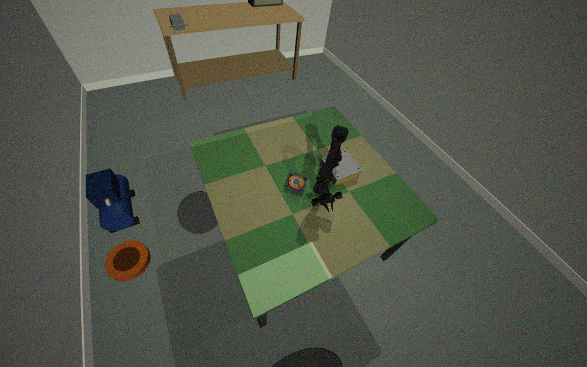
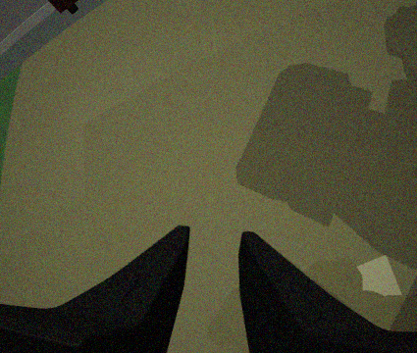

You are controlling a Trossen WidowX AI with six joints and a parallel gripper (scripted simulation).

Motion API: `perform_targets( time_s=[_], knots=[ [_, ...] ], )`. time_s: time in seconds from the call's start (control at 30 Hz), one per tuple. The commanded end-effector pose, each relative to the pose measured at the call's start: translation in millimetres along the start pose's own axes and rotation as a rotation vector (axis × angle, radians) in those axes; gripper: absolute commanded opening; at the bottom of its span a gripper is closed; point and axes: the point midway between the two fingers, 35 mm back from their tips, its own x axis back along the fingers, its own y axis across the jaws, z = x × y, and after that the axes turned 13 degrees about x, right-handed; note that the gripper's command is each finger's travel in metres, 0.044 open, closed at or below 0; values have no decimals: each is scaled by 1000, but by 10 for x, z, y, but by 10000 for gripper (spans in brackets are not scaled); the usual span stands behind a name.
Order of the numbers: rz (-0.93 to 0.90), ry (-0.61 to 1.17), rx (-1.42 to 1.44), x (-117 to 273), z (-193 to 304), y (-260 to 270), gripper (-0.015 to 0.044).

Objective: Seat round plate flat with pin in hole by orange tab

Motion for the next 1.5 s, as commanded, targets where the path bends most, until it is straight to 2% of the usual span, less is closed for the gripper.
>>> perform_targets(
  time_s=[0.0, 0.13, 0.23, 0.53, 0.9, 1.2, 1.47],
  knots=[
    [213, 129, -276, 514, 199, -531, 0],
    [264, 146, -335, 657, 207, -624, 0],
    [434, 292, -617, 1160, 571, -826, 0],
    [667, 504, -993, 1985, 1077, -804, 0],
    [668, 504, -994, 1972, 1060, -840, 0],
    [668, 505, -994, 1650, 1369, -964, 0],
    [668, 505, -994, 1644, 1369, -981, 0]
  ],
)
